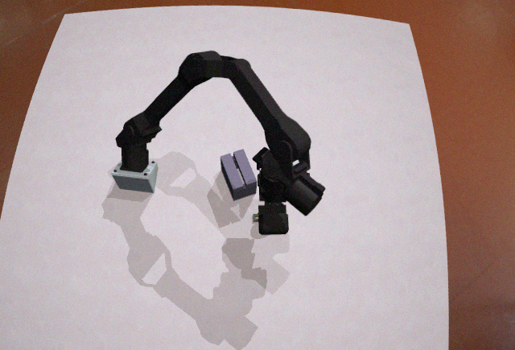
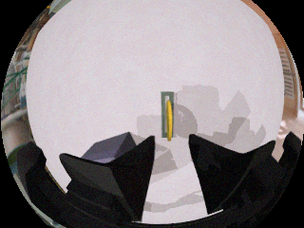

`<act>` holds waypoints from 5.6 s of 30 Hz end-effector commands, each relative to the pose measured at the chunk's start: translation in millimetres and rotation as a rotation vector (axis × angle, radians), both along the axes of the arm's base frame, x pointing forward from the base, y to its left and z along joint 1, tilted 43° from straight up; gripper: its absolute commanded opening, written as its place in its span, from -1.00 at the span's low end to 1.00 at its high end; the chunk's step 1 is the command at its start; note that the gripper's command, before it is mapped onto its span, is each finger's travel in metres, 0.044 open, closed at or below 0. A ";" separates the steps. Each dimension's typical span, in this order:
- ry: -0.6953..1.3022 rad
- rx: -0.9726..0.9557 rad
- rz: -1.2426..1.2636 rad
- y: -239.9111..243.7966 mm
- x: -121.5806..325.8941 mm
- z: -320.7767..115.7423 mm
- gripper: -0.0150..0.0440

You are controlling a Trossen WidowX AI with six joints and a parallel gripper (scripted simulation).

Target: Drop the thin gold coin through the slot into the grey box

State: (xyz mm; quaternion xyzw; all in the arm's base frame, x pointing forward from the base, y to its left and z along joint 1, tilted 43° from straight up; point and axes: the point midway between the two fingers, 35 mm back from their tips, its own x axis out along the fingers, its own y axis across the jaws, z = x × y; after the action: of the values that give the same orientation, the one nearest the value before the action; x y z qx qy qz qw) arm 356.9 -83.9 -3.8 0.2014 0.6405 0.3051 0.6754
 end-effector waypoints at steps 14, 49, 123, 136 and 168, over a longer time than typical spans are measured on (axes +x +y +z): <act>0.002 0.004 -0.003 18.4 1.4 -21.0 0.05; 0.001 0.007 -0.003 46.9 0.5 -51.6 -0.49; 0.587 -0.003 -0.648 -13.9 -4.1 22.6 -0.49; 0.827 -0.006 -0.913 -12.1 -6.3 24.4 -0.49; 0.833 -0.005 -0.913 26.3 -55.8 64.1 -0.49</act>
State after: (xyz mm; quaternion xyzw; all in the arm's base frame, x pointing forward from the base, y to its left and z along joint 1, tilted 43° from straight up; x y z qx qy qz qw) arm 305.9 -61.6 56.7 0.5541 0.7017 -0.1204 0.4315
